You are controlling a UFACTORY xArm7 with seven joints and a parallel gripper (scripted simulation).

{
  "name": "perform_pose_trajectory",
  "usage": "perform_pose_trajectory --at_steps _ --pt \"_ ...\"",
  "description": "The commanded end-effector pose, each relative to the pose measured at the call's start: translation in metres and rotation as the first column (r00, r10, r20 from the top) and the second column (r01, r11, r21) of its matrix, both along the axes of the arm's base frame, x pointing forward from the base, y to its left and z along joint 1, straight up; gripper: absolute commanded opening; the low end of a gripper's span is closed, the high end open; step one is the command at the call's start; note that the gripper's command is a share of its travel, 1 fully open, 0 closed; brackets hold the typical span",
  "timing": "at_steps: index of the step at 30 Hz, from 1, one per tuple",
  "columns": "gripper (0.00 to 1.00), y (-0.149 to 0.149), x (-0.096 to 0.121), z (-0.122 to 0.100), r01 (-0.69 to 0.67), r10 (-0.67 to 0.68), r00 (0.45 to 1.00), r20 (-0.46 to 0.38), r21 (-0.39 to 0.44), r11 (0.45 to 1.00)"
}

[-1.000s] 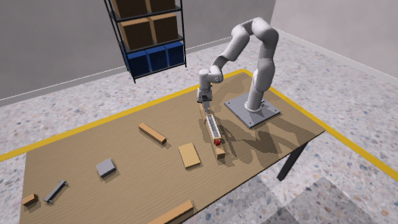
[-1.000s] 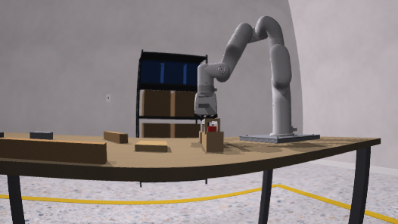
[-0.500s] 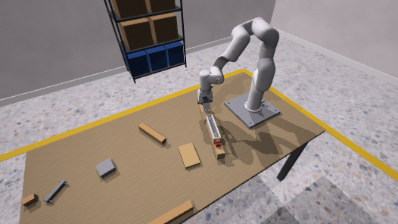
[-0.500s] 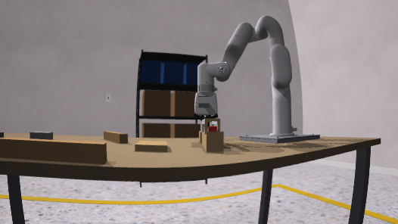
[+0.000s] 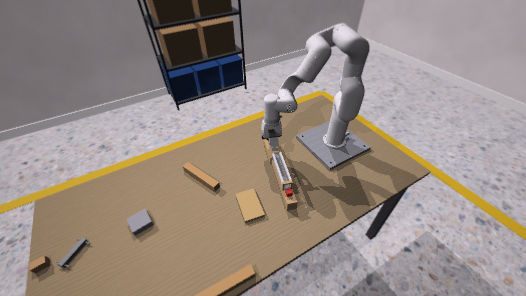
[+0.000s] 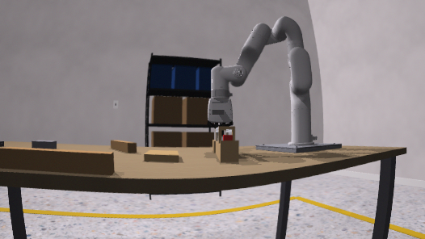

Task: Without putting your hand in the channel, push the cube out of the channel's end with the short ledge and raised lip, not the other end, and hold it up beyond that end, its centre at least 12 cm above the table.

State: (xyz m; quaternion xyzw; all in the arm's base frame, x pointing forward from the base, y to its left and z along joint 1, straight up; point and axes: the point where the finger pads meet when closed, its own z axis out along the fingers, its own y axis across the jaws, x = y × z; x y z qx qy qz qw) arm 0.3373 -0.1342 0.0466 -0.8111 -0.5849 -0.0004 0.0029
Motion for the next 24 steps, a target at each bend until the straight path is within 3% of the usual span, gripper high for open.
perform_pose_trajectory --at_steps 1,17,24 --pt "0.0 0.002 0.002 0.001 0.0 0.0 1.0 0.003 -0.002 1.0" --pt "0.0 0.012 0.005 0.009 0.0 0.0 1.0 0.003 -0.002 1.0" --pt "0.0 0.012 0.005 0.07 0.0 0.0 1.0 0.003 -0.002 1.0"
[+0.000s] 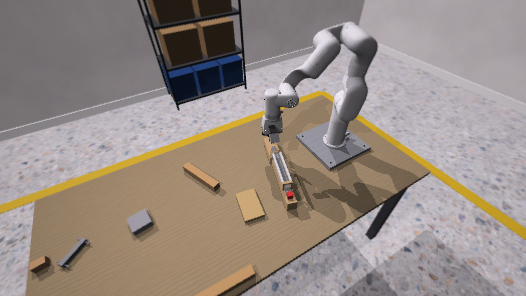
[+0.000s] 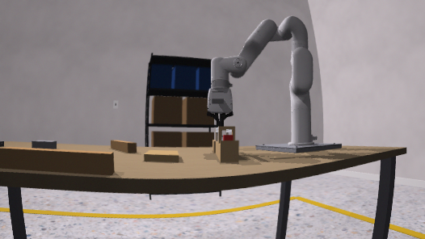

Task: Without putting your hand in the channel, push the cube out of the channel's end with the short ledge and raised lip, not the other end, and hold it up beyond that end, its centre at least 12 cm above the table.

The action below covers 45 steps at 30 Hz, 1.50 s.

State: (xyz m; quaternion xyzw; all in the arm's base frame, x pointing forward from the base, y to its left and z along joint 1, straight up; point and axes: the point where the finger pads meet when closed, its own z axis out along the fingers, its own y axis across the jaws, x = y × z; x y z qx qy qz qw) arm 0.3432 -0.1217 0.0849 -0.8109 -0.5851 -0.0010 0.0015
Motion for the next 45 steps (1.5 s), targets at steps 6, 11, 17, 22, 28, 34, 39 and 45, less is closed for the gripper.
perform_pose_trajectory --at_steps 6,11,17,22,28,34,39,45 --pt "0.0 -0.001 -0.001 0.034 0.001 -0.001 1.0 0.001 0.0 1.0" --pt "0.0 -0.001 -0.001 0.034 0.001 -0.001 1.0 0.001 0.0 1.0" --pt "0.0 0.008 0.007 0.034 -0.001 0.001 1.0 -0.006 -0.004 1.0" --pt "0.0 0.073 0.05 0.03 -0.013 0.012 0.999 -0.034 -0.03 0.999" --pt "0.0 0.149 0.075 0.029 -0.018 0.017 0.999 -0.032 -0.04 0.999" --pt "0.0 0.227 0.085 0.033 -0.003 0.003 1.0 -0.003 -0.008 1.0" --pt "0.43 0.297 0.098 0.036 0.001 -0.001 1.0 0.001 0.0 1.0" --pt "0.43 0.309 0.102 0.036 0.001 -0.001 1.0 0.001 0.0 1.0"
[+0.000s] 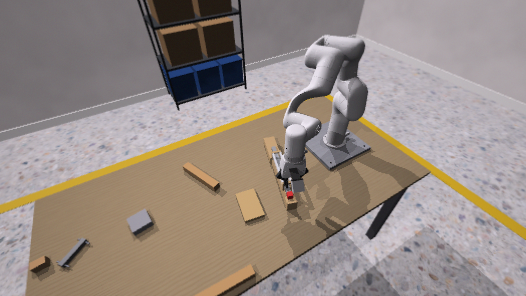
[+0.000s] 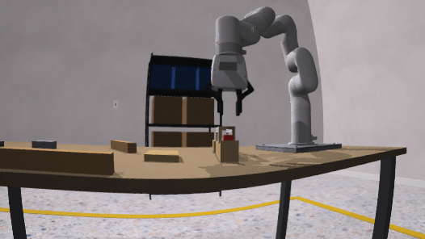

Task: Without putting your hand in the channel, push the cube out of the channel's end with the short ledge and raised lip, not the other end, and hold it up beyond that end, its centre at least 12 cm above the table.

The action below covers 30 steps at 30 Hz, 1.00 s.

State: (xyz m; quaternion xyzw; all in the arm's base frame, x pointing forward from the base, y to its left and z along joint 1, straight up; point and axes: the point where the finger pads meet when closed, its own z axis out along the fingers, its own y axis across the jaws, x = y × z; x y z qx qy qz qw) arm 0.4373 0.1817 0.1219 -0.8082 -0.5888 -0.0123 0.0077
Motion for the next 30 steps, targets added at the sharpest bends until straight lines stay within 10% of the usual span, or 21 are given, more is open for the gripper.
perform_pose_trajectory --at_steps 1,30 --pt "0.43 0.0059 0.0083 -0.0014 0.01 -0.01 1.0 -0.01 -0.024 1.0" --pt "0.43 0.006 0.0084 -0.0064 0.009 -0.009 1.0 -0.01 -0.023 1.0"
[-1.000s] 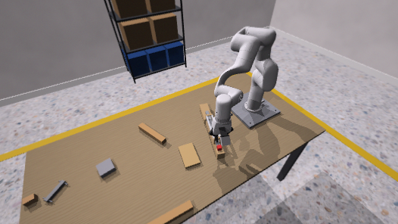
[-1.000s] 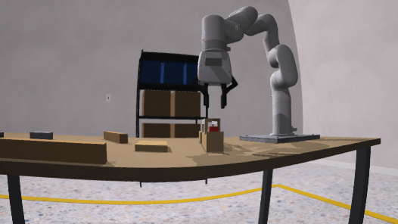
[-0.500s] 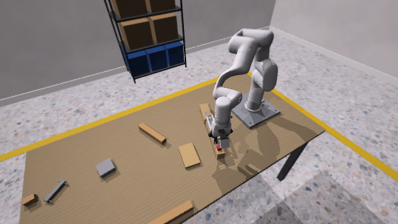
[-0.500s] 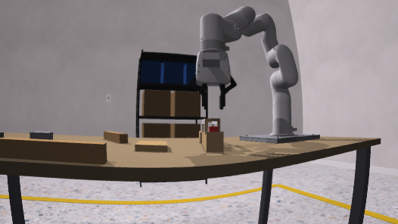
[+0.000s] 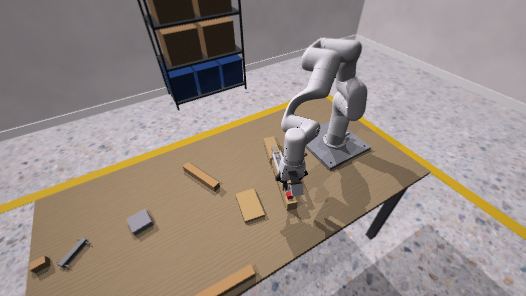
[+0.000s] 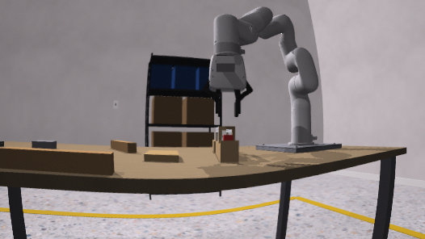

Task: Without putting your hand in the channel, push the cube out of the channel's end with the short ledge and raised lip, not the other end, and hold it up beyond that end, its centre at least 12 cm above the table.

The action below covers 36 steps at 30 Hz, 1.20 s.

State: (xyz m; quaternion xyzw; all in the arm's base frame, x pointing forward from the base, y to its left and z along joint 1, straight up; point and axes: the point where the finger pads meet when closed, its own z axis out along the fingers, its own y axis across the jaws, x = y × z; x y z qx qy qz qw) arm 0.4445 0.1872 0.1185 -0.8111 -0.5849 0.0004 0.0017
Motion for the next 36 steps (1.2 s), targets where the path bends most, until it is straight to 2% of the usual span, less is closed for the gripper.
perform_pose_trajectory --at_steps 1,3,9,20,28,36 --pt "0.43 0.001 0.001 -0.008 0.0 0.0 1.0 0.003 0.001 1.0" --pt "0.43 0.001 0.001 -0.008 0.0 0.0 1.0 0.003 0.001 1.0" --pt "0.43 0.002 0.002 -0.042 0.0 0.0 1.0 0.003 0.001 1.0" --pt "0.43 0.002 0.002 -0.05 0.0 0.0 1.0 0.003 0.001 1.0" --pt "0.43 0.002 0.002 -0.067 0.0 0.0 1.0 0.003 0.001 1.0" --pt "0.43 0.002 0.002 -0.069 0.0 0.0 1.0 0.003 0.001 1.0"
